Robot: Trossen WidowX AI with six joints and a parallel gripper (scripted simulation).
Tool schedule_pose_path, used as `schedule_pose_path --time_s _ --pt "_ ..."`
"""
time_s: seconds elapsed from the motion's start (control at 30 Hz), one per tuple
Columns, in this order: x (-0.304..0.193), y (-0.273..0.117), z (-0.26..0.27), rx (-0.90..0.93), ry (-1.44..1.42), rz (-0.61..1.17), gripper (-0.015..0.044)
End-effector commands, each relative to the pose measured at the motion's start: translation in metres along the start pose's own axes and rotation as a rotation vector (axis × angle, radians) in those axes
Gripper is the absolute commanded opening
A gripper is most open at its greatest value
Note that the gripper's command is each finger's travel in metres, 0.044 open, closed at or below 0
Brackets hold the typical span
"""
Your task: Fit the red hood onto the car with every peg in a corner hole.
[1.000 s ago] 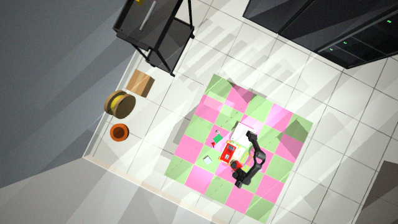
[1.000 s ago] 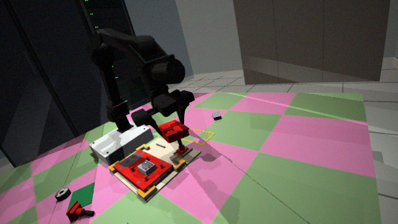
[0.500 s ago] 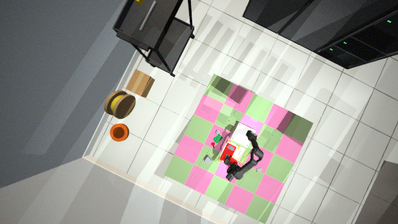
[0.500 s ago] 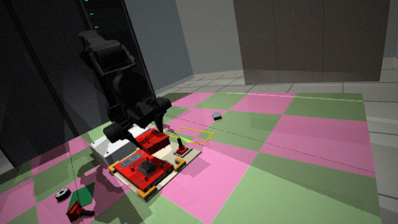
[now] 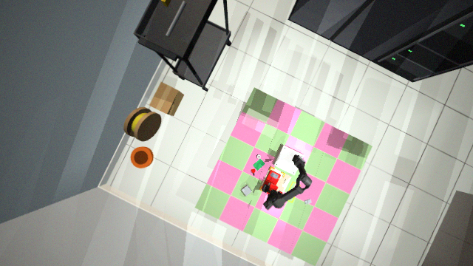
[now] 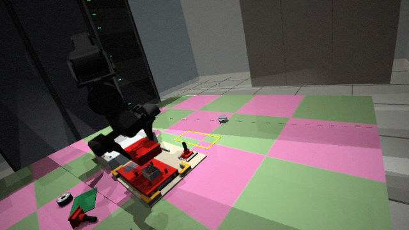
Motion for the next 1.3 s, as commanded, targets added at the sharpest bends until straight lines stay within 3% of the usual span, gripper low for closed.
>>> schedule_pose_path --time_s 0.0,0.33,1.27 --pt "0.000 0.006 -0.002 0.004 -0.009 -0.002 0.0000" --pt "-0.001 0.047 -0.009 0.004 -0.009 -0.001 0.0000" --pt "-0.002 0.048 -0.011 0.004 -0.009 -0.001 0.0000"
Point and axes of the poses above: the point midway between the two fingers, 35 mm back from their tips, its own y axis out along the fingers, its own z axis across the jaws, x = y × z, the point moved 7 cm from there along -y, back along the fingers, and after that the axes turned 5 degrees about -y, right-handed, at the moved point
